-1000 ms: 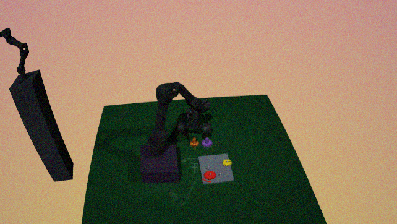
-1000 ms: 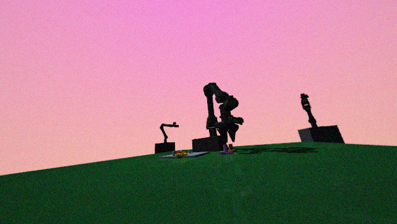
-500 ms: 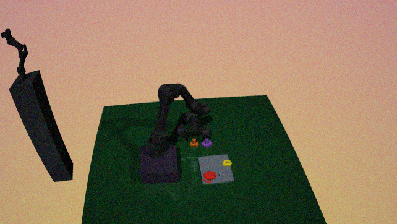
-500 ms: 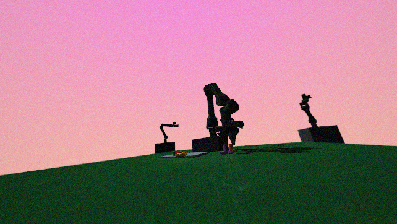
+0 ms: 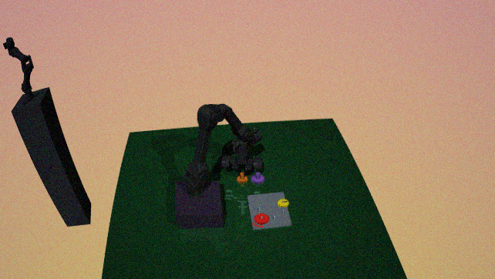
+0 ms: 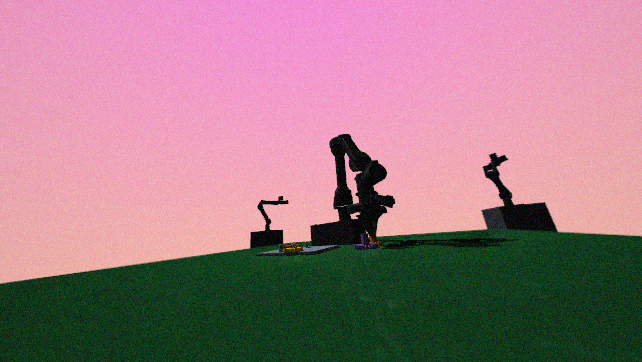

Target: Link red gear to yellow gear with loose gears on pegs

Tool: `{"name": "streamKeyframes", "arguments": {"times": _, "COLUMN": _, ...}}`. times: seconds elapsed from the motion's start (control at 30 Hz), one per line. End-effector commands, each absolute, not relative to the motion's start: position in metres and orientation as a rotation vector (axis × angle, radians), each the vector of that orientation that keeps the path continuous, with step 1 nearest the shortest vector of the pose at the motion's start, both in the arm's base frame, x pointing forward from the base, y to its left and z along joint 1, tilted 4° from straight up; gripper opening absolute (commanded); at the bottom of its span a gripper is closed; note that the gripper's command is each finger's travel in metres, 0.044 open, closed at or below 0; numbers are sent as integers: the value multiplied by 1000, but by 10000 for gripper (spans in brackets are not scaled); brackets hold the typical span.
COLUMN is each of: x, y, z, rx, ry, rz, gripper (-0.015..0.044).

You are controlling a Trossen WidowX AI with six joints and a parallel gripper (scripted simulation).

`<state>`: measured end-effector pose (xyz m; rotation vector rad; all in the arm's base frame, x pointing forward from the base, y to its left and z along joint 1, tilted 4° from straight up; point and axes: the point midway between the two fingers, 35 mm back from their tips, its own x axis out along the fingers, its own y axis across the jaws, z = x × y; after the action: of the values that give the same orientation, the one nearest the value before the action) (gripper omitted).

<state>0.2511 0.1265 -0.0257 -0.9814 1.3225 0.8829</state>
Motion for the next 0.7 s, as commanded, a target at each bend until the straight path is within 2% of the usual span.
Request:
{"name": "streamKeyframes", "arguments": {"times": 0.0, "x": 251, "y": 126, "z": -26, "rx": -987, "ry": 1321, "rz": 883, "gripper": 46}}
{"name": "streamKeyframes", "arguments": {"times": 0.2, "x": 251, "y": 126, "z": -26, "rx": -987, "ry": 1321, "rz": 883, "gripper": 0}}
{"name": "streamKeyframes", "arguments": {"times": 0.67, "x": 255, "y": 133, "z": -3, "rx": -988, "ry": 1286, "rz": 915, "gripper": 0}}
